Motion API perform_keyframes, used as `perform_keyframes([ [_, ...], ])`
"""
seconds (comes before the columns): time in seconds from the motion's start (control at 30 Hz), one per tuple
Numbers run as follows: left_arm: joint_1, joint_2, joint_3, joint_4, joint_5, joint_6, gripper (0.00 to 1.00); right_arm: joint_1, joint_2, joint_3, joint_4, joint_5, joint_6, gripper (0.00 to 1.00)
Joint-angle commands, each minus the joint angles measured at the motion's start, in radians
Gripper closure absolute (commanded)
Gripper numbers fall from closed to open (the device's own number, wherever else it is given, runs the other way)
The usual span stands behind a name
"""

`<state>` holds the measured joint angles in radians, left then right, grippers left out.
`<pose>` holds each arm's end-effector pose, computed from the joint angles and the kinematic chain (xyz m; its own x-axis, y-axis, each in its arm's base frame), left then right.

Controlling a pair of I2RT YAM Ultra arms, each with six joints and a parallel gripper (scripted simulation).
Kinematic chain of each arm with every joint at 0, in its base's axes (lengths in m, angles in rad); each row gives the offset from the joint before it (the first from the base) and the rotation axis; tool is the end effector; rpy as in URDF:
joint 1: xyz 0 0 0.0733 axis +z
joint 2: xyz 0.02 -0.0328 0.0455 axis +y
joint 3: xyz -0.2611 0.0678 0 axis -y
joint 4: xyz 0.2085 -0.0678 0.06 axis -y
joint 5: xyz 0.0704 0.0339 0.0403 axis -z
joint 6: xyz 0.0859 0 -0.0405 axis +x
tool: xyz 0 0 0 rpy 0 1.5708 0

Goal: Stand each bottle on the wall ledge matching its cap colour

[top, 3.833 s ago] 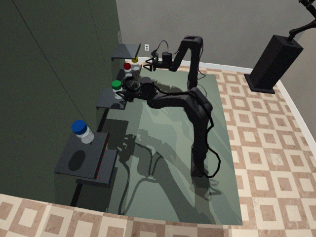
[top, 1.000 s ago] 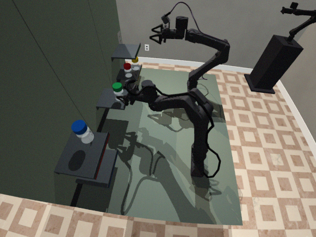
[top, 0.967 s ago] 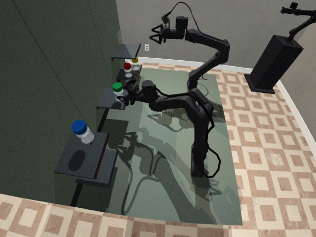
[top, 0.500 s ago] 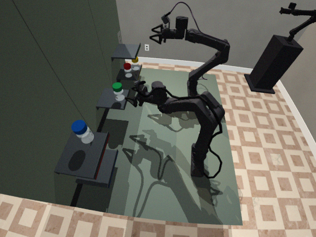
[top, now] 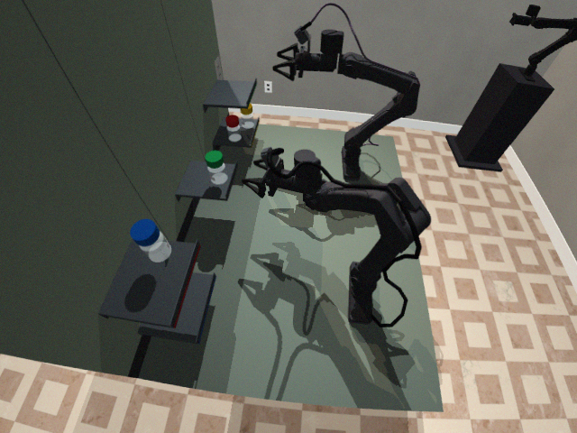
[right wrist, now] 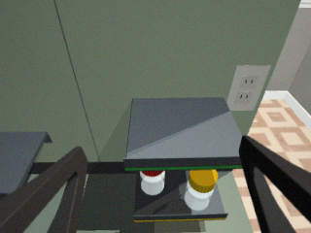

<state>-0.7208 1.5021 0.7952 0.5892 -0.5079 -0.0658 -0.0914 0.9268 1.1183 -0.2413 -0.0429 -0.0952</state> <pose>0.2867 -0.1948 0.2722 -0.1021 0.0132 -0.9947 0.2076 0.9782 -0.0083 0.2121 -0.0146 0.4182 -0.0540 -0.0904 -0.9944 0.0436 0.9947 -0.0928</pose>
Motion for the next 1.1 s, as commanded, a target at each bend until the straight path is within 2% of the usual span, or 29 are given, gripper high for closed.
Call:
perform_keyframes([
  [0.0,0.027,-0.061,-0.004,-0.064,0.026,0.018,0.13,0.044,-0.001,0.013,0.029,0.075,0.009,0.00],
  [0.1,0.079,-0.143,-0.012,-0.154,0.076,0.035,0.13,0.134,-0.017,-0.024,0.063,0.179,0.019,0.00],
  [0.37,0.352,-0.411,0.053,-0.403,0.268,0.066,0.13,0.533,0.046,-0.130,0.229,0.469,0.039,0.00],
  [0.43,0.352,-0.411,0.053,-0.403,0.268,0.066,0.13,0.533,0.046,-0.130,0.229,0.469,0.039,0.00],
  [0.53,0.461,-0.450,0.110,-0.482,0.352,0.065,0.13,0.692,0.106,-0.153,0.311,0.552,0.039,0.00],
  [0.7,0.603,-0.476,0.187,-0.552,0.445,0.074,0.13,0.865,0.229,-0.155,0.429,0.629,0.042,0.00],
  [0.93,0.715,-0.461,0.257,-0.594,0.512,0.070,0.13,0.971,0.381,-0.117,0.530,0.668,0.040,0.00],
  [1.07,0.725,-0.459,0.264,-0.584,0.507,0.070,0.13,0.982,0.403,-0.111,0.543,0.672,0.038,0.00],
])
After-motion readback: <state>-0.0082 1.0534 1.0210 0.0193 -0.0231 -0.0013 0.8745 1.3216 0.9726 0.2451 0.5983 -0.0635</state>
